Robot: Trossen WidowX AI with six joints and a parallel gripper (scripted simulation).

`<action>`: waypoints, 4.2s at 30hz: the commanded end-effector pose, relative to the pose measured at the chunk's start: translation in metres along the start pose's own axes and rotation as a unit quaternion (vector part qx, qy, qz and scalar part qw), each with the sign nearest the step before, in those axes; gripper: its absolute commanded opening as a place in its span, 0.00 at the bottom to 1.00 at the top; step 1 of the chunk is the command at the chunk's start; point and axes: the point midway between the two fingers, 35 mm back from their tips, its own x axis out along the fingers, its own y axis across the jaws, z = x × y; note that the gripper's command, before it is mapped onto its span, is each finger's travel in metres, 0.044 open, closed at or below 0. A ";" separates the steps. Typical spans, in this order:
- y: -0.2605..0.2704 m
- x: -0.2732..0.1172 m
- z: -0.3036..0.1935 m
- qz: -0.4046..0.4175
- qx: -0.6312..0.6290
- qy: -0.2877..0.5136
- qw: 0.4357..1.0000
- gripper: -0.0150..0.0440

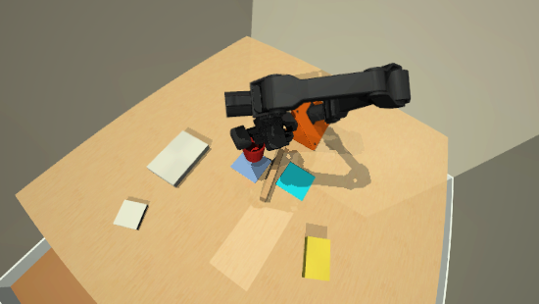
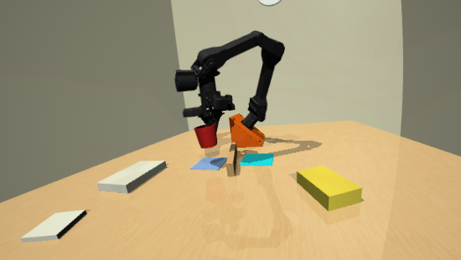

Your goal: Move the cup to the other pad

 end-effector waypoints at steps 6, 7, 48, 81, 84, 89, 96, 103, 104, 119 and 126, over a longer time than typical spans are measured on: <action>0.000 -0.001 0.000 0.000 0.000 0.000 1.000 0.25; 0.000 -0.001 0.000 0.000 0.000 0.000 1.000 0.25; 0.037 -0.003 0.040 0.000 -0.002 0.001 1.000 0.25; 0.081 -0.005 0.087 0.002 -0.001 0.000 1.000 0.25; 0.086 -0.005 0.091 0.002 -0.001 0.000 1.000 0.25; 0.093 -0.005 0.098 0.002 -0.001 0.000 1.000 0.25; 0.103 -0.006 0.109 0.002 -0.001 -0.001 1.000 0.25; 0.114 -0.006 0.119 0.003 -0.001 -0.001 1.000 0.25; 0.114 -0.006 0.119 0.003 -0.001 -0.001 1.000 0.25; 0.113 0.010 0.119 0.002 -0.001 -0.001 1.000 0.25; 0.113 0.019 0.119 0.002 -0.001 -0.001 1.000 0.25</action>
